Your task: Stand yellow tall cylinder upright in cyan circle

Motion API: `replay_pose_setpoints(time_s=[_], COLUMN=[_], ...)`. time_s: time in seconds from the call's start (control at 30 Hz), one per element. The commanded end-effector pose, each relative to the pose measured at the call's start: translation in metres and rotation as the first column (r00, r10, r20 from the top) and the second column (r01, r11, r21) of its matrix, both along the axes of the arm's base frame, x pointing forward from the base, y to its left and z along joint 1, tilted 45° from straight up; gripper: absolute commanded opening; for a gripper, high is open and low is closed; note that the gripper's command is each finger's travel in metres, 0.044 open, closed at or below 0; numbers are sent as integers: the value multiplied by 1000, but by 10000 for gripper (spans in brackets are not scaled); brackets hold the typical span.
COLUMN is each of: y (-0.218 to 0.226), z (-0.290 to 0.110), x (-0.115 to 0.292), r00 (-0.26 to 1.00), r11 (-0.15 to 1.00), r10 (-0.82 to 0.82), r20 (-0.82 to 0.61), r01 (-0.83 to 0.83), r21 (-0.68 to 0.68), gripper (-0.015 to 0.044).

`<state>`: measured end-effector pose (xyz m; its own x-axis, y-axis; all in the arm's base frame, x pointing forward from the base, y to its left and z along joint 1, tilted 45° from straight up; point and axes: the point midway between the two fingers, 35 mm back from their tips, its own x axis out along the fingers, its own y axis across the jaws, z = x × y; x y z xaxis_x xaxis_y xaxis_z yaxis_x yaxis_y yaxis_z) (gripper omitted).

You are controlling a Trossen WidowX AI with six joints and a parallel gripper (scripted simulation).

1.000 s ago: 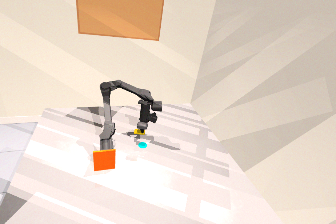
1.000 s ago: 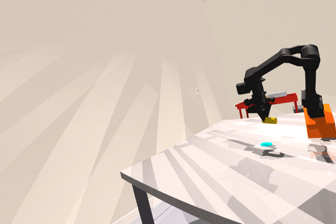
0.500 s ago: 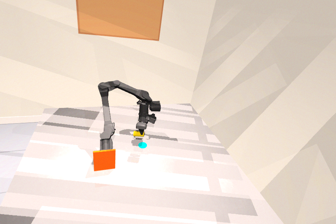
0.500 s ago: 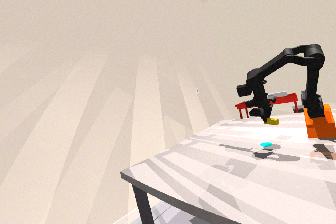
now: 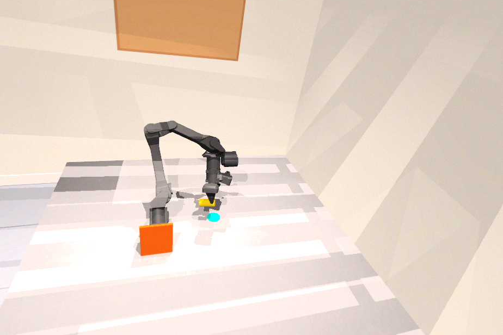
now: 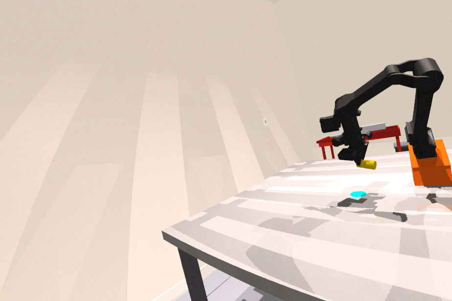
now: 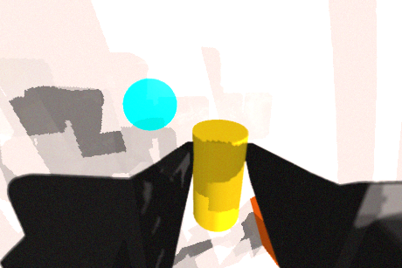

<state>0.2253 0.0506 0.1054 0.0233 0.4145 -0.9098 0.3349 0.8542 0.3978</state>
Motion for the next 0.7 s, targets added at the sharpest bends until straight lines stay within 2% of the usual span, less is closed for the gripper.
replay_pose_setpoints(time_s=[0.0,0.67], y=[0,0], z=[-3,-11], x=[-2,-5], r00=[1000,999], r11=[1000,989], r10=[-4,-13], r20=[3,51], r01=[4,20], r21=[-30,-148], gripper=[105,105])
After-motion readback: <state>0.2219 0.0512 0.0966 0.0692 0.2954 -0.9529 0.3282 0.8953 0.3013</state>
